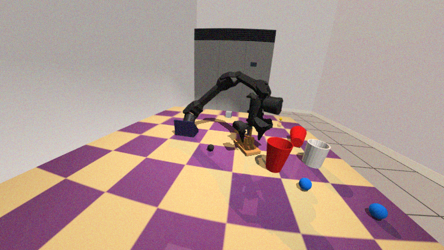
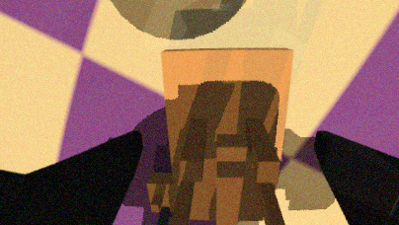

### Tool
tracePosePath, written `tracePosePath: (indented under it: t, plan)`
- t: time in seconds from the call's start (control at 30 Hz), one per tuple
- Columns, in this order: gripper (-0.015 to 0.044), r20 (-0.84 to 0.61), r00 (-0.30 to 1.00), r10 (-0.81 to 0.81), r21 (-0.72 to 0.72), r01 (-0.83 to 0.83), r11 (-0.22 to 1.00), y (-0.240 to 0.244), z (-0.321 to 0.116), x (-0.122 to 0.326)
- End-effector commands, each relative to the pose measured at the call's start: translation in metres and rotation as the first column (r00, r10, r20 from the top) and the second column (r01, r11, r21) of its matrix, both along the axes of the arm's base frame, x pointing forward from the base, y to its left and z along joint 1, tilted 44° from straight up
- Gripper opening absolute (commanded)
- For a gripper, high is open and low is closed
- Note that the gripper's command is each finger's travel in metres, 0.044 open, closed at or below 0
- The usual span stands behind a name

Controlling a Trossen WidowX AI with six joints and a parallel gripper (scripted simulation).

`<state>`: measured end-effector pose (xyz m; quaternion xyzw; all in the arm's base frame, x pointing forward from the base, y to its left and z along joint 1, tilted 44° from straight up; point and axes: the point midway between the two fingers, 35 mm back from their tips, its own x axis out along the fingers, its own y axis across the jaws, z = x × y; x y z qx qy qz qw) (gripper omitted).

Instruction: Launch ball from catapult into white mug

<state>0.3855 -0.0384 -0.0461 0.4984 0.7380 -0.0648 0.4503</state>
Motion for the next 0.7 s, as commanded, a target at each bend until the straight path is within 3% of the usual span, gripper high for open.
tracePosePath:
  t: [0.0, 0.43, 0.67]
  plan:
    - [0.0440, -0.003, 1.000, -0.004, 0.006, 0.004, 1.000, 0.006, -0.005, -0.002]
    - [0.0440, -0.003, 1.000, -0.004, 0.008, 0.004, 1.000, 0.018, -0.017, -0.004]
    - [0.0256, 0.001, 1.000, 0.001, 0.001, -0.001, 1.000, 0.015, -0.014, -0.003]
